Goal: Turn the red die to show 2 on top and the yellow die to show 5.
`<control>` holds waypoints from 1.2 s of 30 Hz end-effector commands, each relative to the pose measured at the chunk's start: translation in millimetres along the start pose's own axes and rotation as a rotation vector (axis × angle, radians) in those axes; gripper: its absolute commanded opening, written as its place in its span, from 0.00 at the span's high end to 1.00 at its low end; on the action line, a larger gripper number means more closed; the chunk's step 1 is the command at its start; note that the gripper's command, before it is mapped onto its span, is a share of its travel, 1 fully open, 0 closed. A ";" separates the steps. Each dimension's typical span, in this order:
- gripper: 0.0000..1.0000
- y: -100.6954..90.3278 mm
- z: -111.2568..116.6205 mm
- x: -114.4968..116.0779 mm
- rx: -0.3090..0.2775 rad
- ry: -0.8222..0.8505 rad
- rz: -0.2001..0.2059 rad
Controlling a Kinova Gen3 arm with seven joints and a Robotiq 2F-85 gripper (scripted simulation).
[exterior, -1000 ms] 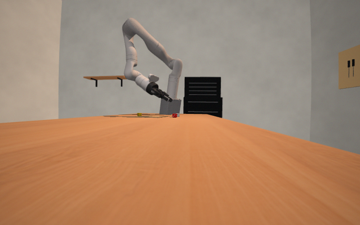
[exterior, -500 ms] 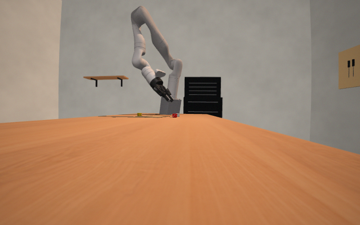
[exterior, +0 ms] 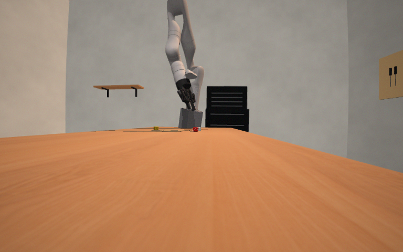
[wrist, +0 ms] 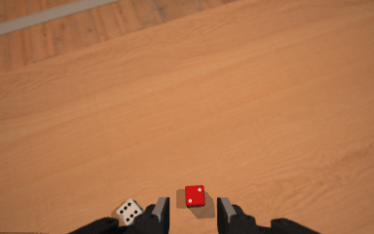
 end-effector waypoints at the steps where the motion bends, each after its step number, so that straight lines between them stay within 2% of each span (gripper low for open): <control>1: 0.65 -0.3 22.6 4.4 -0.029 -0.048 0.009; 7: 0.65 -0.2 33.9 7.7 -0.110 -0.048 0.030; 9: 0.65 -0.2 33.9 7.7 -0.110 -0.048 0.030; 23: 0.65 0.8 55.9 12.4 -0.267 -0.048 0.070; 36: 0.65 1.2 66.7 15.0 -0.345 -0.048 0.086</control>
Point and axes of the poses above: the point where the finger pads meet when closed, its own y axis out along the fingers, its own x axis across the jaws, z = x × y, the point moved 8 cm from there along -y, back along the fingers, and after that the axes turned 14 degrees about -y, right-handed, at the moved point
